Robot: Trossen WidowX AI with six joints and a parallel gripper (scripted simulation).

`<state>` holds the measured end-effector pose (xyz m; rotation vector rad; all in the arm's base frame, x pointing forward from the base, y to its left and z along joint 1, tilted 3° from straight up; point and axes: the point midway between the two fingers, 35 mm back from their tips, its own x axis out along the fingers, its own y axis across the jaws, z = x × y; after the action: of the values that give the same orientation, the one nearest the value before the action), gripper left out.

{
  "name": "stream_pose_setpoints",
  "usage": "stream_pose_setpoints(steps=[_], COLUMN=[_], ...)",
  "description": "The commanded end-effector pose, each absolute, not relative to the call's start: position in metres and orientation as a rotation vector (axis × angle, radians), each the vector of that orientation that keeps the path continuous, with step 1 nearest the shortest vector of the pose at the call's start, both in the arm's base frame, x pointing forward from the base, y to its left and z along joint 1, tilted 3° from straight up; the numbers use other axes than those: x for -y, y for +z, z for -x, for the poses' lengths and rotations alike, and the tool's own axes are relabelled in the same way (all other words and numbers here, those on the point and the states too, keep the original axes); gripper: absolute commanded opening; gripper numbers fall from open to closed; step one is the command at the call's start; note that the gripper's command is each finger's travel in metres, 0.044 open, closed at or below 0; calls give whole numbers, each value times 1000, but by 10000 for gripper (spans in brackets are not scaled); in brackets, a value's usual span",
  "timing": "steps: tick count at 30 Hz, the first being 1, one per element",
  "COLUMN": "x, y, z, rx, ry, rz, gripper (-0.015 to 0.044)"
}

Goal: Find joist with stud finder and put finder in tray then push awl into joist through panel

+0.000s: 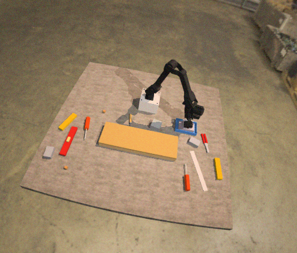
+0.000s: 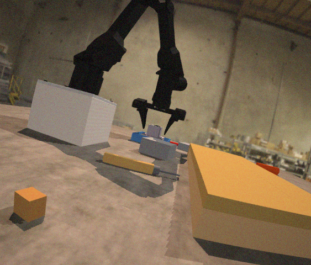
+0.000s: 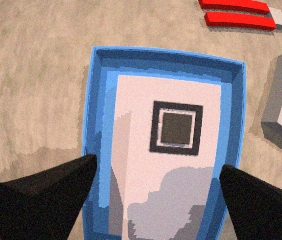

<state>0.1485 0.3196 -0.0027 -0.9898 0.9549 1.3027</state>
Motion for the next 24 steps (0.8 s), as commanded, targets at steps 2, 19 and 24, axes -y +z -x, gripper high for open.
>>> stream_pose_setpoints(steps=[2,19,24], x=[-323,-170,-101], y=[54,46,36], z=[-149,-250,-261], rx=[-929,-1364,-1387], ry=[1303,299,-135], rz=[978,10,-453], gripper=[440,440,440])
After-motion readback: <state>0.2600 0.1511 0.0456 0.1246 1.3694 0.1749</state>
